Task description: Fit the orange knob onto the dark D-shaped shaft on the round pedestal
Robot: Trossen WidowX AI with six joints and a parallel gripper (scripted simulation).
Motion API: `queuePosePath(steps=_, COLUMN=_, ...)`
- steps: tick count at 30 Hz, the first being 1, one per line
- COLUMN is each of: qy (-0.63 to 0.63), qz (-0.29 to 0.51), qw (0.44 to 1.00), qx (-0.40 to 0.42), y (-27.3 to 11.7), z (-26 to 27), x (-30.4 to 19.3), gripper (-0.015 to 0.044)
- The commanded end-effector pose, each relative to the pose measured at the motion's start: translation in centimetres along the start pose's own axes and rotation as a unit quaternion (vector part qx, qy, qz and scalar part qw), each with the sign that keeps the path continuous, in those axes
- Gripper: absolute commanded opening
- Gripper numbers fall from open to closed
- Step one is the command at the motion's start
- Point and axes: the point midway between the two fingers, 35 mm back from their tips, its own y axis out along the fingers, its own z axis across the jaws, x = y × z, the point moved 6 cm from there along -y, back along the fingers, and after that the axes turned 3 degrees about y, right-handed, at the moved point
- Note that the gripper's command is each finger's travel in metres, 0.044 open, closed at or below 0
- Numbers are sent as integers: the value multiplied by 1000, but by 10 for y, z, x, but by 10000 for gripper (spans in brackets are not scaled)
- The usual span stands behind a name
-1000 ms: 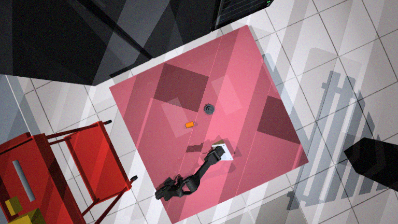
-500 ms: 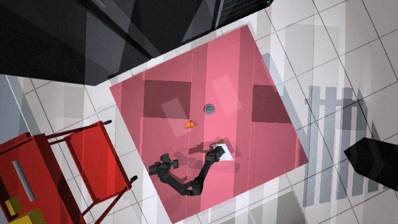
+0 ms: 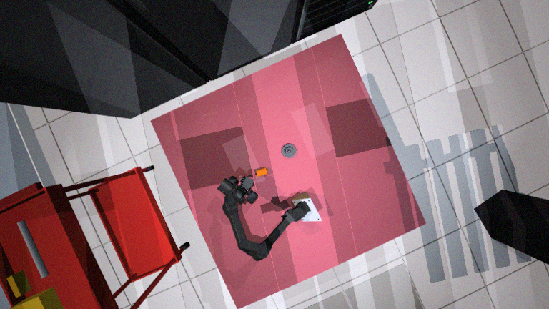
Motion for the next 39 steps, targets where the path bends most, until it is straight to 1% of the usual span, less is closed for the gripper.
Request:
queuePosePath(steps=1, qy=101, qz=-8, qw=995, qx=1, y=-16, z=-4, x=52, gripper=440)
queuePosePath(steps=7, qy=277, qz=4, qw=961, qx=13, y=-46, z=-31, x=132, gripper=440)
queuePosePath(steps=9, qy=315, qz=11, qw=949, qx=17, y=-53, z=-40, x=147, gripper=440)
queuePosePath(steps=14, qy=320, qz=12, qw=947, qx=18, y=-53, z=-41, x=149, gripper=440)
queuePosePath(steps=18, qy=319, qz=13, qw=947, qx=18, y=-31, z=-40, x=148, gripper=440)
queuePosePath(steps=39, qy=319, qz=13, qw=947, qx=18, y=-1, z=-39, x=148, gripper=440)
